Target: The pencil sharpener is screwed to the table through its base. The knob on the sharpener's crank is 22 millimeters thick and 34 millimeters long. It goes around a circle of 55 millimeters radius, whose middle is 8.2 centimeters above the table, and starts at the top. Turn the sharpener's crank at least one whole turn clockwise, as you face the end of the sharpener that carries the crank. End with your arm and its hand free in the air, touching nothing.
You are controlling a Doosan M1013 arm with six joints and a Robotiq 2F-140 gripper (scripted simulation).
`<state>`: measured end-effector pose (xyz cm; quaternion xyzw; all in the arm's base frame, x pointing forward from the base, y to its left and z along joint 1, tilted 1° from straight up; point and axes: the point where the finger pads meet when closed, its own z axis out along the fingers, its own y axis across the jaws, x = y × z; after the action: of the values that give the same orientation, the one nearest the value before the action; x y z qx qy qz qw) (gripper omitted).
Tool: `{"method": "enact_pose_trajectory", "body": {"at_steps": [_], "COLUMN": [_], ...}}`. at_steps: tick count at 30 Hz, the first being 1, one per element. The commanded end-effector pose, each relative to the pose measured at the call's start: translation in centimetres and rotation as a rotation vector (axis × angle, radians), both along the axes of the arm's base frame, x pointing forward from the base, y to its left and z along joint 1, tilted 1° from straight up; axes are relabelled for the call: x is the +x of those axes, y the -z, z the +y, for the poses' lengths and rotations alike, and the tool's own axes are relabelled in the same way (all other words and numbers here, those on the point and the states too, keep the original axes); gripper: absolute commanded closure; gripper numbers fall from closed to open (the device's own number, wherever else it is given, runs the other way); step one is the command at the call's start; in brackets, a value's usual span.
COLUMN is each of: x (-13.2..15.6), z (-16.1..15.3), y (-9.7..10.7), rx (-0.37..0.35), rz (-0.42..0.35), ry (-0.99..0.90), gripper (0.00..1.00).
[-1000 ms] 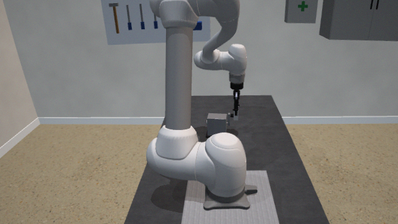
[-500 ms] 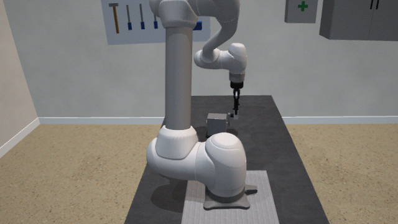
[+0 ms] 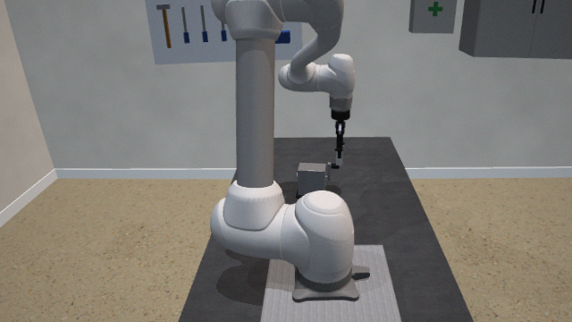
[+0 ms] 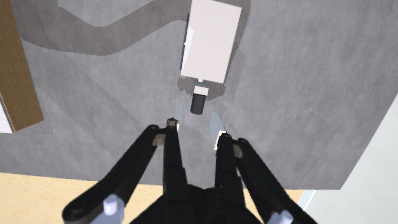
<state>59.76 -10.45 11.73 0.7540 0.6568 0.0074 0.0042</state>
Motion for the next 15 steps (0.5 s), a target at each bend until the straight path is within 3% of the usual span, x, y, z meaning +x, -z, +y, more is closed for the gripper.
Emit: {"method": "enact_pose_trajectory", "body": {"at_steps": [1,15], "x": [0.0,-0.1], "z": [0.0,0.0], "y": [-0.8,-3.2], "rx": [0.000,0.000], "rz": [0.000,0.000], "ry": [0.000,0.000], "gripper": [0.68,0.68]}}
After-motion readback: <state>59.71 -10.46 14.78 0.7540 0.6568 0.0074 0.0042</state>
